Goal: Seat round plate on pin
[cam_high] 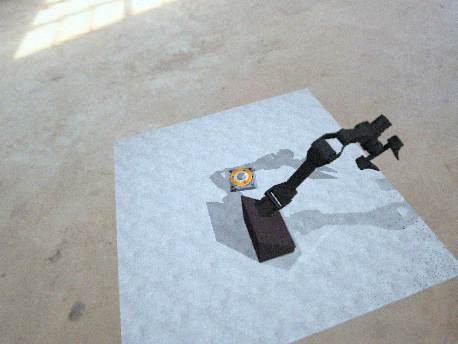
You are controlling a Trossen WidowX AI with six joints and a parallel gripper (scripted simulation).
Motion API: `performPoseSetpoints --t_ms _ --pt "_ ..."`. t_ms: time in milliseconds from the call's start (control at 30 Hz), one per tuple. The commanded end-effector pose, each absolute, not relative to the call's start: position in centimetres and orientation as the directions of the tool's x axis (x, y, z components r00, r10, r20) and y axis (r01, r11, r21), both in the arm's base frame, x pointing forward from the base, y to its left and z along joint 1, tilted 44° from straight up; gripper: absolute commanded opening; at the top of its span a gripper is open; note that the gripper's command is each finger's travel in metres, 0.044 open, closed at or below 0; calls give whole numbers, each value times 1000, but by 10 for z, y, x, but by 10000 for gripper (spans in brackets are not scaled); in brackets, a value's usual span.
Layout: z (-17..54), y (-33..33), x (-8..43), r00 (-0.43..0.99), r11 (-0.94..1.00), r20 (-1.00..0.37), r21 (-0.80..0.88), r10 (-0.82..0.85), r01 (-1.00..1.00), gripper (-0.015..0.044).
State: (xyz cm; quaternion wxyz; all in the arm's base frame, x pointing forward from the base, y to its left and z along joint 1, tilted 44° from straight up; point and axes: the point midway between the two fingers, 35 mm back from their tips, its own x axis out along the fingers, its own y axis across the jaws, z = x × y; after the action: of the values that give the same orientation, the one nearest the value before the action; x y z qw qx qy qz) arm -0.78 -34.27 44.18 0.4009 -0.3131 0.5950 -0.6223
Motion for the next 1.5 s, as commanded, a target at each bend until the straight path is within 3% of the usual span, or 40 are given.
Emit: performPoseSetpoints --t_ms 0,267,467,733,967,1167,1467 --pt "440 -344 -5 -475 35 -93 -991 -875 129 374" --pt "357 -362 108 -234 223 -278 -946 -932 235 164" --pt "280 -332 203 -49 407 -439 -866 -897 291 6" --pt "185 -257 285 77 589 -586 -786 -807 190 0" --pt "106 -167 315 112 722 -714 -676 -691 146 0" --pt "51 -97 305 69 768 -766 -631 -639 108 0" --pt "-10 -13 239 -31 738 -740 -672 -672 55 0"
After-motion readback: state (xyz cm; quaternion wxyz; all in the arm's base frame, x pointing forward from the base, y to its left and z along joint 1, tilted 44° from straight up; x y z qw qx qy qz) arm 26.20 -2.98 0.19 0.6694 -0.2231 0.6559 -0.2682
